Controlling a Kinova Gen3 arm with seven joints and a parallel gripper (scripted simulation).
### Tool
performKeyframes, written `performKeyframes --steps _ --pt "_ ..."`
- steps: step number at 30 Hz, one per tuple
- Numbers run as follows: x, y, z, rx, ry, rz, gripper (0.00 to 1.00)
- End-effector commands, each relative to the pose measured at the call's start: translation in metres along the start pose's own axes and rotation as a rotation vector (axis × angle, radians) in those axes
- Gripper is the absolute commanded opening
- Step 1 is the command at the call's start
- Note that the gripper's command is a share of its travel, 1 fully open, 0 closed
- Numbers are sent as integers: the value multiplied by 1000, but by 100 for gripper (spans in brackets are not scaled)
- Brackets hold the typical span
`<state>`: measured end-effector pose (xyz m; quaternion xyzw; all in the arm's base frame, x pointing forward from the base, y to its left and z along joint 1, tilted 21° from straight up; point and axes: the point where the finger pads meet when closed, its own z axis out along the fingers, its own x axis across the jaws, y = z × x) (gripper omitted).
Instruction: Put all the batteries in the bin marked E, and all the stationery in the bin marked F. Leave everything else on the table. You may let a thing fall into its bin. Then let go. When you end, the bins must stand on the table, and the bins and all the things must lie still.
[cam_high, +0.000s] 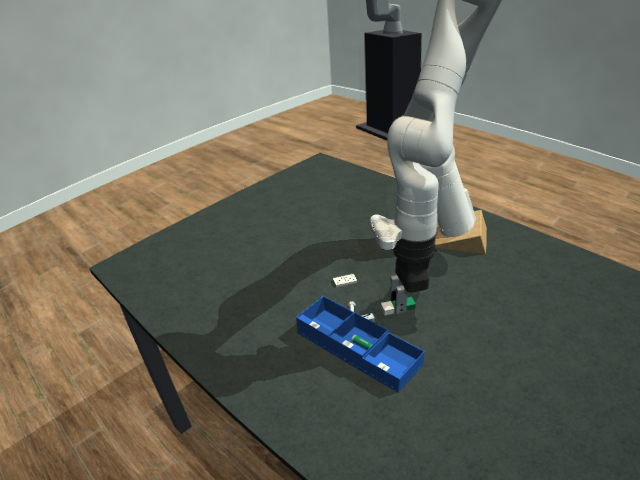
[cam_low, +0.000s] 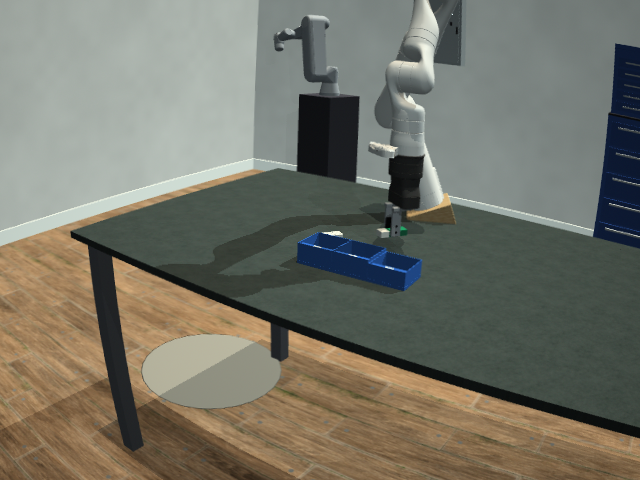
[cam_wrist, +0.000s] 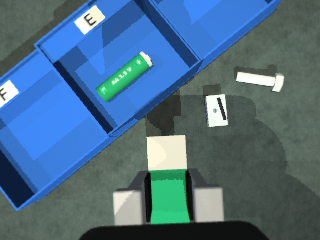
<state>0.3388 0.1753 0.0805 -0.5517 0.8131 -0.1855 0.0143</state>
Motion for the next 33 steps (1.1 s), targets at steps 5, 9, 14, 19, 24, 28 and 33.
performKeyframes --steps 5,9,14,19,24,28,33 --pt "-1 1 -1 0 -2 -3 45" --pt "-1 1 -1 0 -2 -3 45" --pt "-1 1 -1 0 -2 -3 45" --pt "-1 1 -1 0 -2 -3 45" --pt "0 -1 -10 0 -1 0 45" --pt "-6 -1 -8 -4 3 2 45" --pt "-31 -12 -8 -4 -1 113 45"
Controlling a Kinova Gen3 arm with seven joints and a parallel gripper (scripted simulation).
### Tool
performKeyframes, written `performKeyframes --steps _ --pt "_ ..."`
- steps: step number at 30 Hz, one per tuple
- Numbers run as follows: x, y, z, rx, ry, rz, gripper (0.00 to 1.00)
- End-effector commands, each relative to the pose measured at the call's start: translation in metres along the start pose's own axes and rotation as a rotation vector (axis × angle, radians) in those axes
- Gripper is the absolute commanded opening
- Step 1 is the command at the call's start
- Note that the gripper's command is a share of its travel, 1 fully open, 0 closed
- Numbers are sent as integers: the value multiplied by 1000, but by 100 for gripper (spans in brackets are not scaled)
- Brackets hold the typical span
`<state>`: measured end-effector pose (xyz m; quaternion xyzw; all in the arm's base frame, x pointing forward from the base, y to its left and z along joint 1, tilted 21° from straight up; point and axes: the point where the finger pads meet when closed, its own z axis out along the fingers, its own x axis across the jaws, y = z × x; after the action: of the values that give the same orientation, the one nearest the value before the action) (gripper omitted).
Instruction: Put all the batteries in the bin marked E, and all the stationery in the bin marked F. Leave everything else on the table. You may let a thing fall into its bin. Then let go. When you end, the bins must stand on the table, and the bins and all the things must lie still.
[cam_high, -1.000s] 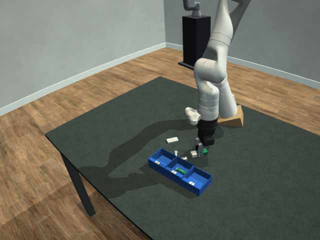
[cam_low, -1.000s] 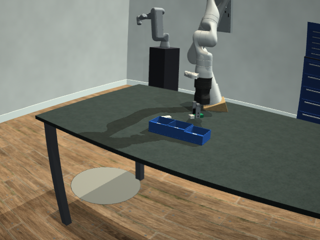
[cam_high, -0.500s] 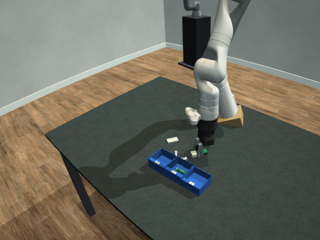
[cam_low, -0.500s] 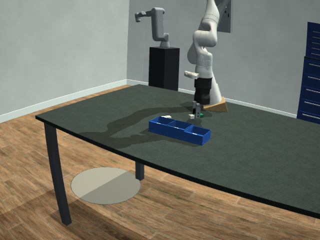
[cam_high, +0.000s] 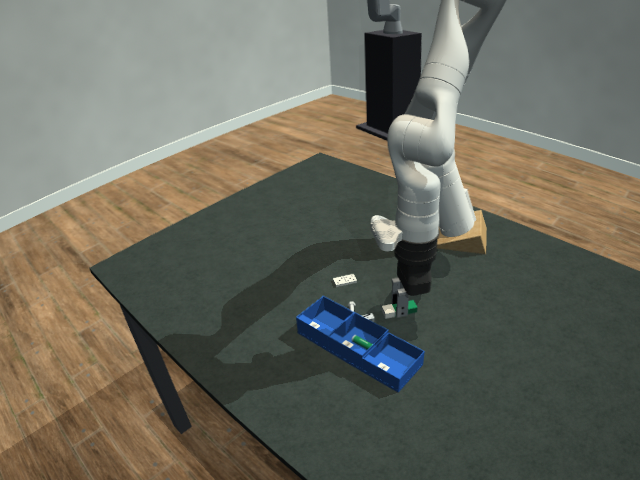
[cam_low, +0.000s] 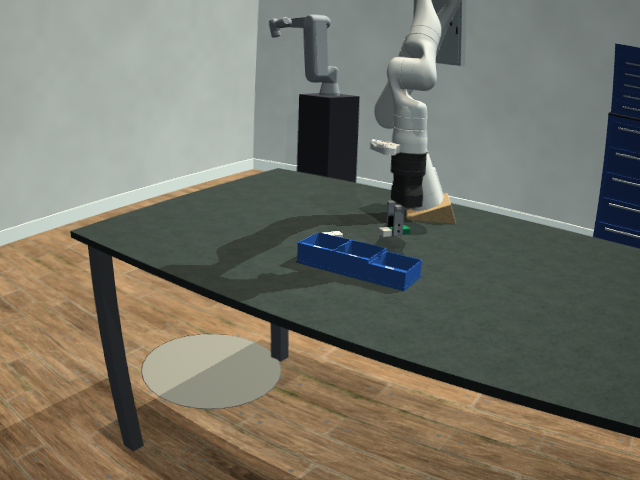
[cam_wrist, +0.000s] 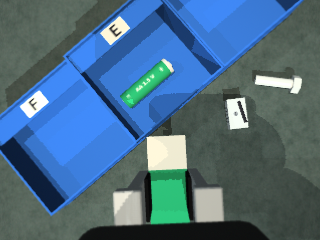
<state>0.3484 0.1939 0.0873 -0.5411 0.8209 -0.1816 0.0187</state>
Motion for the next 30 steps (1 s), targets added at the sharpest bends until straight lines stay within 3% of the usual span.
performKeyframes --steps 1,13,20,30 --pt "-18 -9 1 1 6 135 45" --pt "-75 -29 1 1 2 621 45" --pt "-77 -30 1 2 4 924 45" --pt "-76 -30 1 6 2 911 45"
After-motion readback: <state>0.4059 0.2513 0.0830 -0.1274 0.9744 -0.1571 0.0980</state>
